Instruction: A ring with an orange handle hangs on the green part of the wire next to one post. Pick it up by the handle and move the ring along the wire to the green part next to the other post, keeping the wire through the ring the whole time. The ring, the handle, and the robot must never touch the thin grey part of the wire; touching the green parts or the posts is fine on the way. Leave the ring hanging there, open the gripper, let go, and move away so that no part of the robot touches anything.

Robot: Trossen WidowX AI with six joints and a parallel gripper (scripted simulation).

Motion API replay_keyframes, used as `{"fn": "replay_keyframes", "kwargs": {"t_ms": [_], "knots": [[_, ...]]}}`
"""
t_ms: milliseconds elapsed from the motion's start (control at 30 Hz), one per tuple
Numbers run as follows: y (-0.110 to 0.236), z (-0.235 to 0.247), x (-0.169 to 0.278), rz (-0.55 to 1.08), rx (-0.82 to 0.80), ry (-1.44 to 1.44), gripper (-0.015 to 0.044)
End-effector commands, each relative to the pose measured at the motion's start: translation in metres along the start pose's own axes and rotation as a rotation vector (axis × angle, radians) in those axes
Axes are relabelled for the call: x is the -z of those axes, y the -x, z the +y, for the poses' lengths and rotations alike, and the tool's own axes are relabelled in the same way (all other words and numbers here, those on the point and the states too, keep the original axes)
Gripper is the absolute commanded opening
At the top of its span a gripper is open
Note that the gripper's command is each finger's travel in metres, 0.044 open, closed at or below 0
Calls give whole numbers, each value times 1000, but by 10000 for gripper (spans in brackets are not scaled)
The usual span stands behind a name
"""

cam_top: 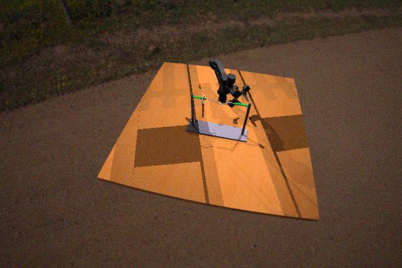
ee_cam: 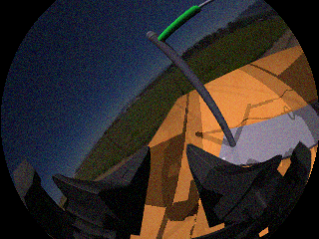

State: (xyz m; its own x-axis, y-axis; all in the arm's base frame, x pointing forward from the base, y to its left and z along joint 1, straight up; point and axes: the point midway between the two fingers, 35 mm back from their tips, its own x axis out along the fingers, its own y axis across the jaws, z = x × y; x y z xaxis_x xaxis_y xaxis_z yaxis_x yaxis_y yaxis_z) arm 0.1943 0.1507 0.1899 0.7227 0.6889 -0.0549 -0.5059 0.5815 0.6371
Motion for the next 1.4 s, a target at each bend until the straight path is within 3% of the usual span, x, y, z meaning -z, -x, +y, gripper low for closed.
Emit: {"fn": "replay_keyframes", "kwargs": {"t_ms": [0, 600, 1367], "knots": [[1, -22, -7, -19, 59, 63, 160], [35, -114, -39, -92, 345, 296, 160], [128, -192, -55, -136, 683, 503, 160]]}}
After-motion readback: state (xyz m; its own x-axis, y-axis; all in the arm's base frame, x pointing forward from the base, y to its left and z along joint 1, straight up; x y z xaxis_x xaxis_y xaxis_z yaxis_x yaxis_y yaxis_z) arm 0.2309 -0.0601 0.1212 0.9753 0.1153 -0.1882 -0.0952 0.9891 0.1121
